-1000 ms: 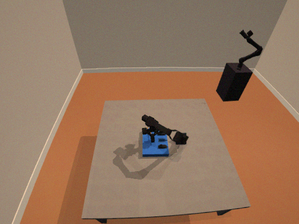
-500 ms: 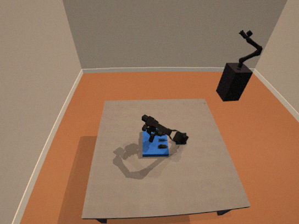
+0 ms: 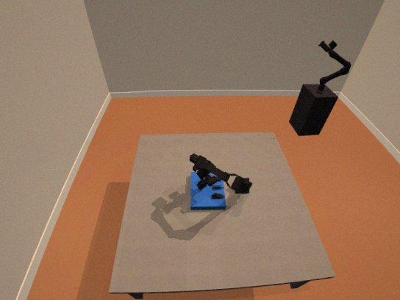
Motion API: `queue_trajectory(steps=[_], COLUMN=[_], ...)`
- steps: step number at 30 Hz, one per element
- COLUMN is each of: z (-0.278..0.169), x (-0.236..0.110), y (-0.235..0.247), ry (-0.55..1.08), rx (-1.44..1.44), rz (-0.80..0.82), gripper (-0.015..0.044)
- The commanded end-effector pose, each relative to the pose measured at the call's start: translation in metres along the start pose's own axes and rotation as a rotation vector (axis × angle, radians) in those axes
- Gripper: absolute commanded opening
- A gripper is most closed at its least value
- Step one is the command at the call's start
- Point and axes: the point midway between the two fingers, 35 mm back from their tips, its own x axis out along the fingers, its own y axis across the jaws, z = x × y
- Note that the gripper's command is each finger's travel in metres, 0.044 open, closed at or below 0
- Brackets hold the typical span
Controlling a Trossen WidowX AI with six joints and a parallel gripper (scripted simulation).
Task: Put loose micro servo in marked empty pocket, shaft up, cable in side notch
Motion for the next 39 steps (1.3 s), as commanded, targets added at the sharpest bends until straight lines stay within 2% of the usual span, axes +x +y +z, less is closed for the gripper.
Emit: queue_trajectory(steps=[1, 16, 26, 39], z=[0.001, 0.001, 0.006, 0.051], x=[-0.001, -0.001, -0.001, -0.001], y=[0.001, 0.001, -0.003, -0.036], ry=[0.000, 0.001, 0.001, -0.002], rx=[0.141, 0.638, 0.644, 0.647], rz=[0.003, 0.002, 0.002, 0.002], gripper=[0.0000, 0.0000, 0.0000, 0.0000])
